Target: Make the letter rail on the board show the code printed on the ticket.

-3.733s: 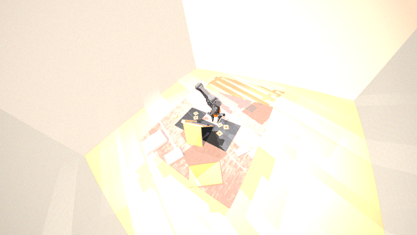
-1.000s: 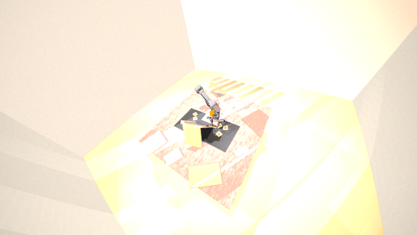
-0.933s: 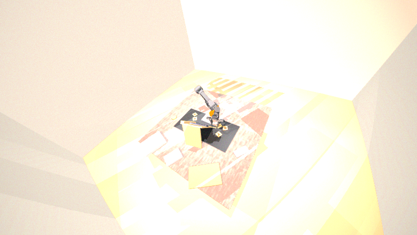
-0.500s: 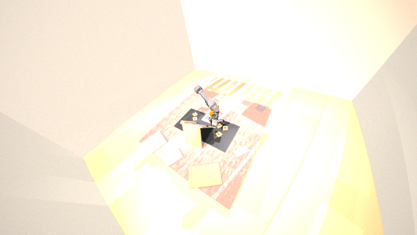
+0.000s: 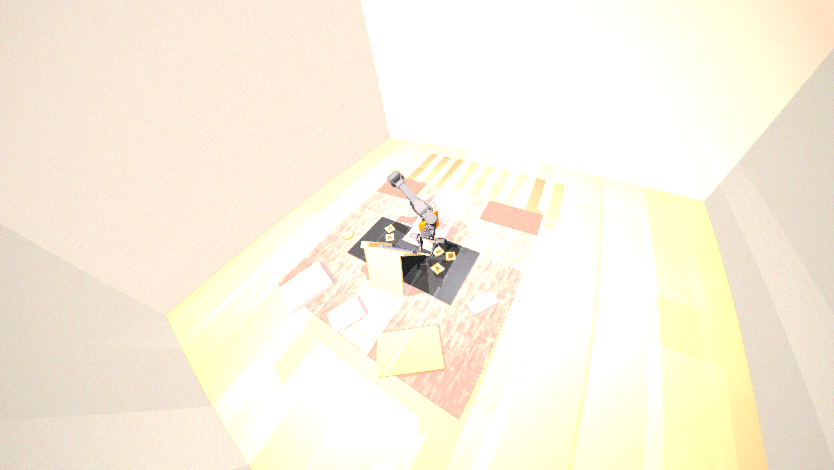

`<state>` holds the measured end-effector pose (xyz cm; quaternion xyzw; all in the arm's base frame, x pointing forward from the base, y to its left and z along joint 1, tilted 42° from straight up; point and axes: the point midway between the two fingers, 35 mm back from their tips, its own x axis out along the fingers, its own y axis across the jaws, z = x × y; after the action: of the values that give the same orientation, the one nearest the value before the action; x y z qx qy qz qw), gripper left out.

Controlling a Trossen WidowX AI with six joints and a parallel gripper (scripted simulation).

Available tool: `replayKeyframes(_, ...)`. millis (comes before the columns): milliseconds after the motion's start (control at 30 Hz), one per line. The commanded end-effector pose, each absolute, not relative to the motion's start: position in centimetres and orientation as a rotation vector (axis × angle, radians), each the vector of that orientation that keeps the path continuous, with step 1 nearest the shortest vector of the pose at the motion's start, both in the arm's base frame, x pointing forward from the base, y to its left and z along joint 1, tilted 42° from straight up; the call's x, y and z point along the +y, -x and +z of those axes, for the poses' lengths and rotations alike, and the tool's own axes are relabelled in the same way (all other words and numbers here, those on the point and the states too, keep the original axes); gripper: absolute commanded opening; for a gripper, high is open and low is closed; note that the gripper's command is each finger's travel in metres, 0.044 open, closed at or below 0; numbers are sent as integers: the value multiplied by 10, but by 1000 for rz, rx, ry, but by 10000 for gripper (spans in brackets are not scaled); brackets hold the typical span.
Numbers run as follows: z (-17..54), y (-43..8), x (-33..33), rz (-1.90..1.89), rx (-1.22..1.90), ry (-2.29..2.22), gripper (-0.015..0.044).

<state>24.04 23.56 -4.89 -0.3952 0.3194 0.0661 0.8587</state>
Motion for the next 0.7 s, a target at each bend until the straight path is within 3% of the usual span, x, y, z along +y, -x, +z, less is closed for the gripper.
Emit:
replayKeyframes(0, -45, -242, 236, 145, 668, 823, 0)
replayKeyframes(667, -39, -245, 229, 145, 668, 824, 0)
